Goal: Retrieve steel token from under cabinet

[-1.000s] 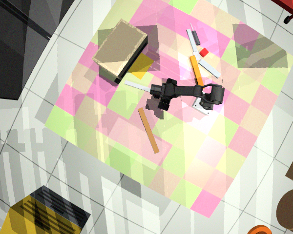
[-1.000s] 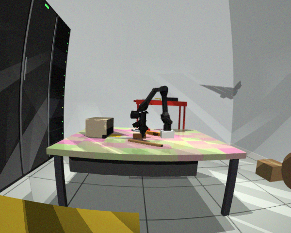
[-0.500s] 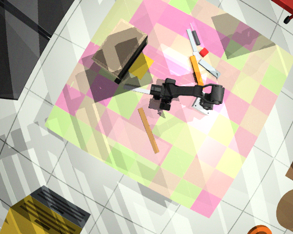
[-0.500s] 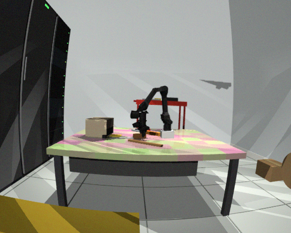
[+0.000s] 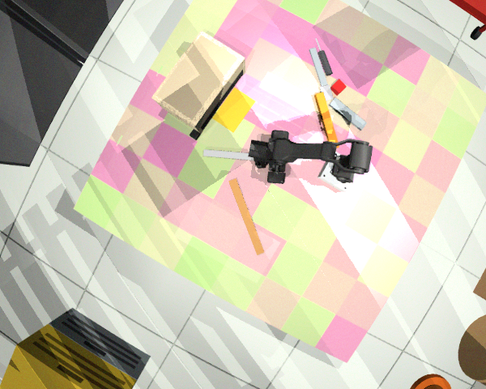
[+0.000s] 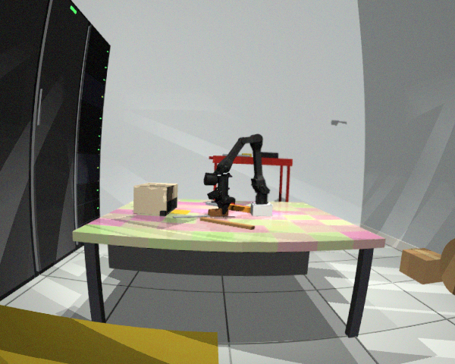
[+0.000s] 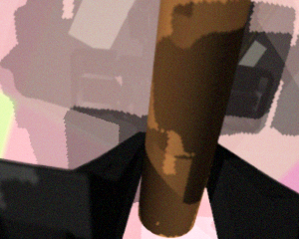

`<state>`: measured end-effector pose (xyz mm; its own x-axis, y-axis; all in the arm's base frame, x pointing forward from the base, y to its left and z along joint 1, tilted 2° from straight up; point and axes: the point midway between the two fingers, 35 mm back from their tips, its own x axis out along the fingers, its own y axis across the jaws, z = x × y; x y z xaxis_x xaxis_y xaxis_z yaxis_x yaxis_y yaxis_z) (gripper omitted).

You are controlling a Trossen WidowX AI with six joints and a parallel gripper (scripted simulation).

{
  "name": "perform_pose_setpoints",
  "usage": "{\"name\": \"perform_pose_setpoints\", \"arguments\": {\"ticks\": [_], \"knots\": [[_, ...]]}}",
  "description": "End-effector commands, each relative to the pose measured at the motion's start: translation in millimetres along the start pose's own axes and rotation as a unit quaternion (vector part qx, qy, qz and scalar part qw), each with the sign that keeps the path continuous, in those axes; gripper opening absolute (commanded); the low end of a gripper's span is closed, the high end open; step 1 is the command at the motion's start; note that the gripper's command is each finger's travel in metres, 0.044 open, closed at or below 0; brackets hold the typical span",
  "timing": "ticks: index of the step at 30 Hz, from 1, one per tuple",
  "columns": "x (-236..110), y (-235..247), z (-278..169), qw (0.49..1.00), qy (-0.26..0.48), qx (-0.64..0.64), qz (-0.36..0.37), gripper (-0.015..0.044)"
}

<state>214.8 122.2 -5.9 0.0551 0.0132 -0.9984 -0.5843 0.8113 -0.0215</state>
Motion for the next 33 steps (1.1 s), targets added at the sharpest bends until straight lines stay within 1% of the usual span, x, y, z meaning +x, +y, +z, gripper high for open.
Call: {"name": "perform_pose_setpoints", "arguments": {"ticks": [1, 33], "knots": [[-1, 0, 1, 1.0, -0.002, -0.021, 0.001, 0.0], [-1, -29, -2, 0.999, -0.001, -0.039, 0.0, 0.0]]}}
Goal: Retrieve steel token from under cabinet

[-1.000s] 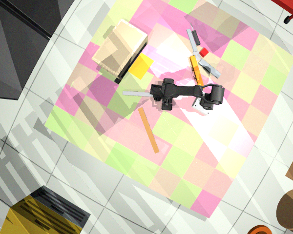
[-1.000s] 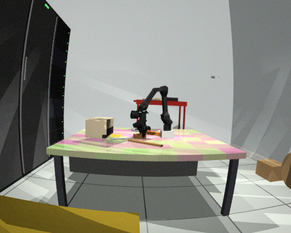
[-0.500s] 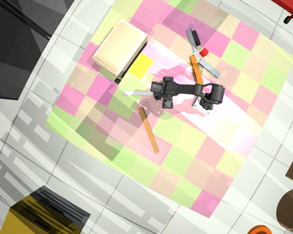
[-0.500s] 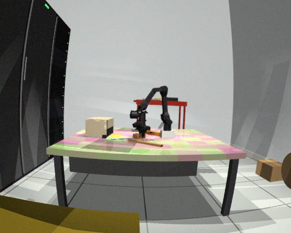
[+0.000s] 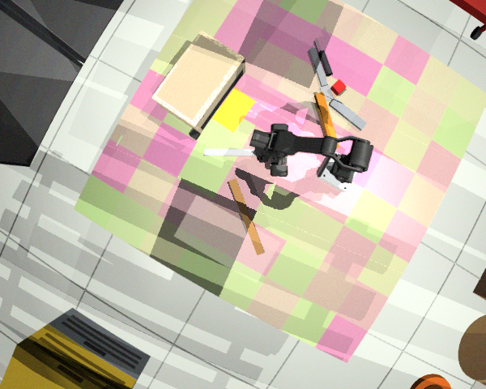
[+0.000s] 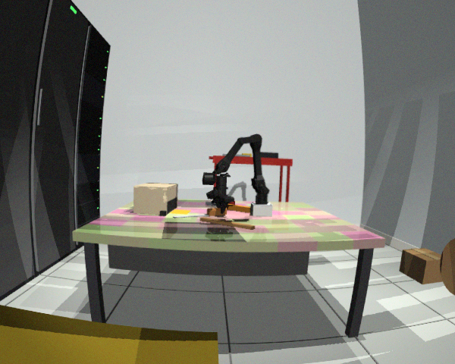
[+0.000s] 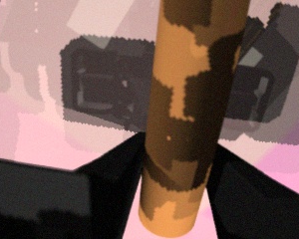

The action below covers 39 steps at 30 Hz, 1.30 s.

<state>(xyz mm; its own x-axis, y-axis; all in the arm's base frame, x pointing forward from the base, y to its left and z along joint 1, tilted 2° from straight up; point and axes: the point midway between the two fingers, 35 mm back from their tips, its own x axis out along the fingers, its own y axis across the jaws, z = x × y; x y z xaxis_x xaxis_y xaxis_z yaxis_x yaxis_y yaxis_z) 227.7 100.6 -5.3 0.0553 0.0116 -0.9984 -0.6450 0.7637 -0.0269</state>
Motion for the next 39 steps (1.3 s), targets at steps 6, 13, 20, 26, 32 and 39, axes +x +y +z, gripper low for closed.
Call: {"name": "perform_pose_setpoints", "arguments": {"ticks": [6, 13, 20, 26, 32, 39], "knots": [[-1, -10, -1, 1.0, -0.002, -0.001, 0.0, 0.0], [-1, -16, -2, 1.0, -0.002, -0.002, 0.0, 0.0], [-1, -23, -4, 1.0, -0.002, -0.003, -0.001, 0.0], [-1, -29, -6, 1.0, -0.002, -0.003, -0.001, 0.0], [-1, -34, -7, 1.0, -0.001, -0.003, -0.001, 0.0], [-1, -41, -9, 1.0, -0.001, -0.003, -0.002, 0.0]]}}
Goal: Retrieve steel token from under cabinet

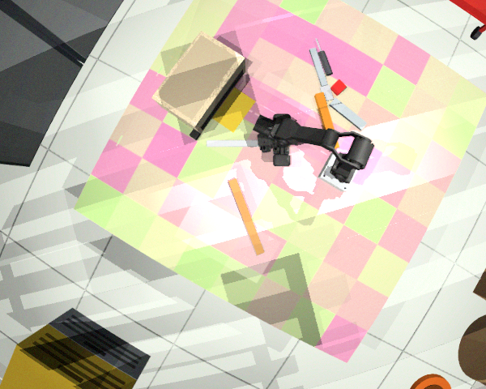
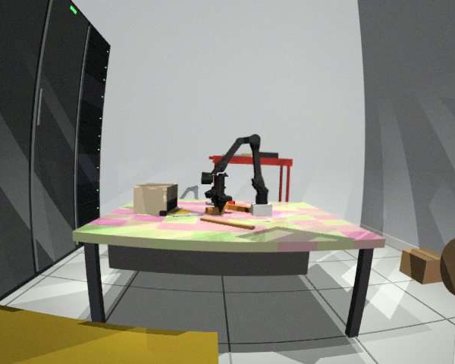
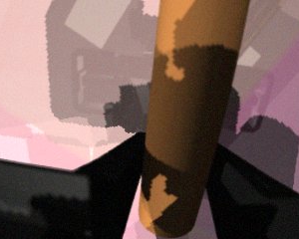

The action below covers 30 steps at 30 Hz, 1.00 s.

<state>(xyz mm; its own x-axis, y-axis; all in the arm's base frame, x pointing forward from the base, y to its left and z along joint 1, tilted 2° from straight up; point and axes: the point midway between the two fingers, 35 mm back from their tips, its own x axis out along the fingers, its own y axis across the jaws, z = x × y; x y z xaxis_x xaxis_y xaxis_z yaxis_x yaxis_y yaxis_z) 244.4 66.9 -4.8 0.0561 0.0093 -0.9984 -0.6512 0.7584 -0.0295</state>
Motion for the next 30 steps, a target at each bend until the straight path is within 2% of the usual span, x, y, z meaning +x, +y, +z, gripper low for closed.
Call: {"name": "perform_pose_setpoints", "arguments": {"ticks": [1, 30], "knots": [[-1, -5, 0, 1.0, -0.002, 0.001, -0.001, 0.0], [-1, -32, -11, 1.0, -0.001, 0.0, -0.002, 0.0]]}}
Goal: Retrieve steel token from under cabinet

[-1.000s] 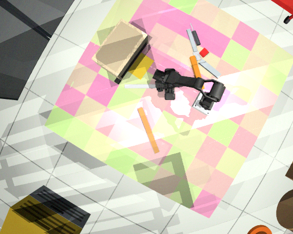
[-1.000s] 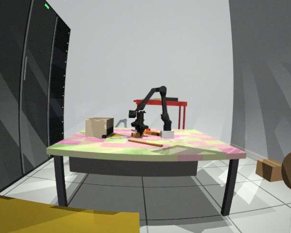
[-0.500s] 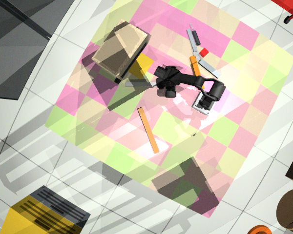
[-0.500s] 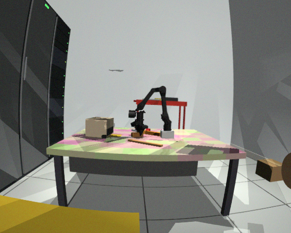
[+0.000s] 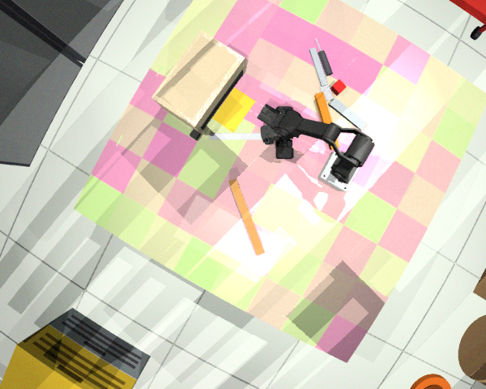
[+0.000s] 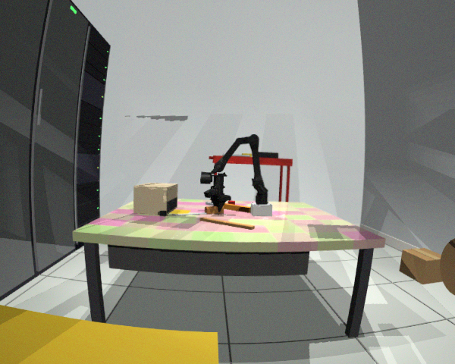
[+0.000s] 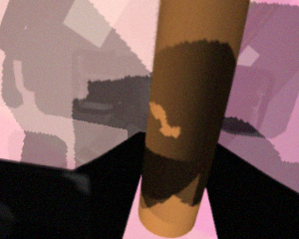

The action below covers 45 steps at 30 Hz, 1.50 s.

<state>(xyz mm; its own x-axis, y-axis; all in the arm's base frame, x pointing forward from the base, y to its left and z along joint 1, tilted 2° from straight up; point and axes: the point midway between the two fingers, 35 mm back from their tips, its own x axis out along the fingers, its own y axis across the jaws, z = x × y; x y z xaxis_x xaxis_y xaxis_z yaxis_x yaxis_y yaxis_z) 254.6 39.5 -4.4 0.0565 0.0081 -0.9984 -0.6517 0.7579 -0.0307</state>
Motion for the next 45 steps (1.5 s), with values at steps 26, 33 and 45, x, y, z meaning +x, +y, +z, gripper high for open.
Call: {"name": "perform_pose_setpoints", "arguments": {"ticks": [26, 33, 45], "knots": [[-1, -28, -13, 1.0, -0.001, 0.001, -0.002, 0.0], [-1, -32, -18, 1.0, -0.001, 0.001, -0.003, 0.0], [-1, -40, -27, 1.0, 0.0, 0.001, -0.003, 0.0]]}}
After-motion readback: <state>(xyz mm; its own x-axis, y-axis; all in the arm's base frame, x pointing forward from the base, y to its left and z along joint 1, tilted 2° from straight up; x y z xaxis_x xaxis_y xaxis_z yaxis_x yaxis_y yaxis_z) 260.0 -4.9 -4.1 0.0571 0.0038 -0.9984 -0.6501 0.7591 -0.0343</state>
